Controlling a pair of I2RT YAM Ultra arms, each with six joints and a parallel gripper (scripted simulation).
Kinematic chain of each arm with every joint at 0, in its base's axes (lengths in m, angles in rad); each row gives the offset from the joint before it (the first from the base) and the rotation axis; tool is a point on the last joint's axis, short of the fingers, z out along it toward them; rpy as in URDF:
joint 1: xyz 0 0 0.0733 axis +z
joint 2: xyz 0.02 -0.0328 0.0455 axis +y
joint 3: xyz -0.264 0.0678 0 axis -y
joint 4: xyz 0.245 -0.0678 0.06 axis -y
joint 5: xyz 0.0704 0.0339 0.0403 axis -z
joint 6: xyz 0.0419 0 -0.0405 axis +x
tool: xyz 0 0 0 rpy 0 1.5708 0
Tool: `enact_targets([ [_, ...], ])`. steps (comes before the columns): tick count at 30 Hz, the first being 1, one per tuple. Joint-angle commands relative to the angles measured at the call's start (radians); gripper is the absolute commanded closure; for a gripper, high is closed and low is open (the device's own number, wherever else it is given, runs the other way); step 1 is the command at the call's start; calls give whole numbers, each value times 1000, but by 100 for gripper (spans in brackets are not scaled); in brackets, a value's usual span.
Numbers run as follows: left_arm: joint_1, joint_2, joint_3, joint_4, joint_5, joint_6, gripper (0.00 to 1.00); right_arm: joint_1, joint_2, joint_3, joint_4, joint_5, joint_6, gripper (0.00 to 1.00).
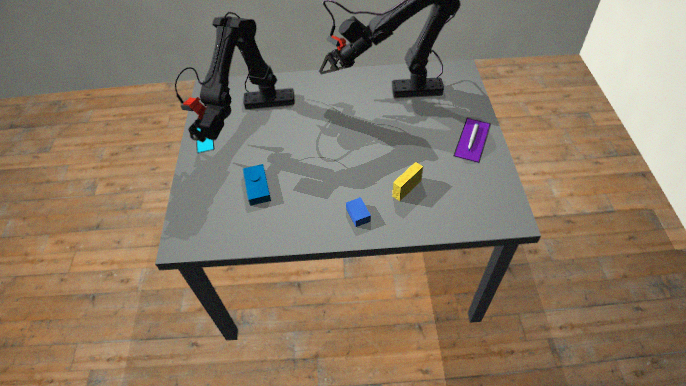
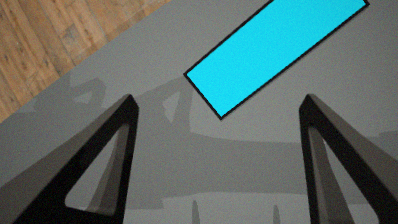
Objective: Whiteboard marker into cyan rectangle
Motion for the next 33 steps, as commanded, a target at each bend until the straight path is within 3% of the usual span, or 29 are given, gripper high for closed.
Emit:
enact_targets([
  [1, 0, -8, 8, -6, 5, -5, 0, 0, -12, 9, -6, 17, 0, 0],
  [21, 3, -20, -14, 4, -29, -43, 0, 0, -7, 5, 0, 2, 0, 0],
  [33, 43, -321, -229, -103, -237, -383, 0, 0, -7, 5, 0, 2, 0, 0],
])
